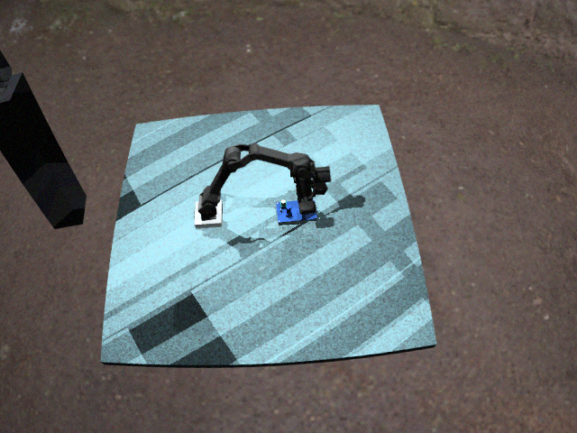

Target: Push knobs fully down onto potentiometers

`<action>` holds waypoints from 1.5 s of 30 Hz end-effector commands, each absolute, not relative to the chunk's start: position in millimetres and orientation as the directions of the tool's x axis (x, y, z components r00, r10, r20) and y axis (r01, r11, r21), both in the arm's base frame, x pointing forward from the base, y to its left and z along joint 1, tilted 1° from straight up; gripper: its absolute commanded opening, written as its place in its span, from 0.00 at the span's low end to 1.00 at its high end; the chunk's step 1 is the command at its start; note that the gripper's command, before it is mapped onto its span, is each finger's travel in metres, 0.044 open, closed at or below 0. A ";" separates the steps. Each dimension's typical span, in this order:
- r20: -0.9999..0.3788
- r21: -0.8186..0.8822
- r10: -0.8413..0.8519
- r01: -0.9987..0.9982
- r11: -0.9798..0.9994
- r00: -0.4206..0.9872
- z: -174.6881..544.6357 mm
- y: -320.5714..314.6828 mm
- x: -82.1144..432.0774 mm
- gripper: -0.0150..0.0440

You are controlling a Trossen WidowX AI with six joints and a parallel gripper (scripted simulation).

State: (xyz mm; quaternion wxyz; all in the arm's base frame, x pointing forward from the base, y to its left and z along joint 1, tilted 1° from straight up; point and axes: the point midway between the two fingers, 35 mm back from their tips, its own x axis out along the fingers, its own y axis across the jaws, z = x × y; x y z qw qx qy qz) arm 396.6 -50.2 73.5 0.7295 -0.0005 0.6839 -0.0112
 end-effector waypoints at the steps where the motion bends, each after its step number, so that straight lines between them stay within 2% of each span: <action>1: -0.999 -0.016 -0.017 0.017 1.000 0.040 53.8 -51.3 399.2 0.25; 21: -0.999 -0.016 -0.017 0.017 1.000 0.040 54.4 -51.3 399.3 0.25; 45: -0.999 -0.016 -0.017 0.017 1.000 0.040 91.5 -50.7 398.1 0.25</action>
